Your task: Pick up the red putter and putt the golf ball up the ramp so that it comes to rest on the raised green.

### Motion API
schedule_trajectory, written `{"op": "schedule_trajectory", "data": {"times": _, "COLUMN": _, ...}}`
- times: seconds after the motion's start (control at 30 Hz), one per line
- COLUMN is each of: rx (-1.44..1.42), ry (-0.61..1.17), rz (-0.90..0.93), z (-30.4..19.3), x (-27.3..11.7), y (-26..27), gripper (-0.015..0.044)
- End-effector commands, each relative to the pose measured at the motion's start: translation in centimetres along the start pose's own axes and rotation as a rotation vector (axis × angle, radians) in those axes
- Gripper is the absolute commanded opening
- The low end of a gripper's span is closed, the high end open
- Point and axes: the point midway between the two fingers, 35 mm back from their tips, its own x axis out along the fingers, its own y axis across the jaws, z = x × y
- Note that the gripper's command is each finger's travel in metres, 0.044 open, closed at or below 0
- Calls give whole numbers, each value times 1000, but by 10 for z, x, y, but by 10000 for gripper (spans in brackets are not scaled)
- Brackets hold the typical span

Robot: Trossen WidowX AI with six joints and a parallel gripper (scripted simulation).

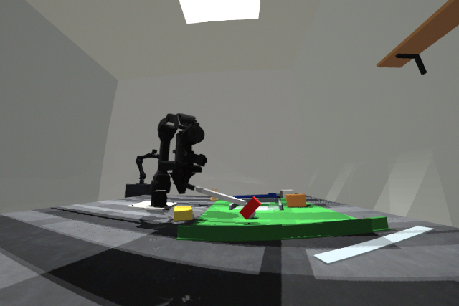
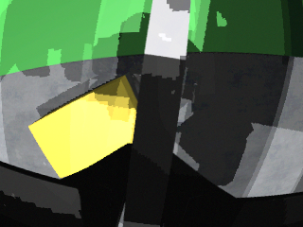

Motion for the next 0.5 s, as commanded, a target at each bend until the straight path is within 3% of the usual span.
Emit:
{"op": "schedule_trajectory", "data": {"times": 0.0, "rx": 4, "ry": -1, "rz": -1, "z": 0, "x": 8, "y": 0, "gripper": 0}}
{"op": "schedule_trajectory", "data": {"times": 0.47, "rx": 0, "ry": 1, "rz": 1, "z": 0, "x": 8, "y": 0, "gripper": 0}}
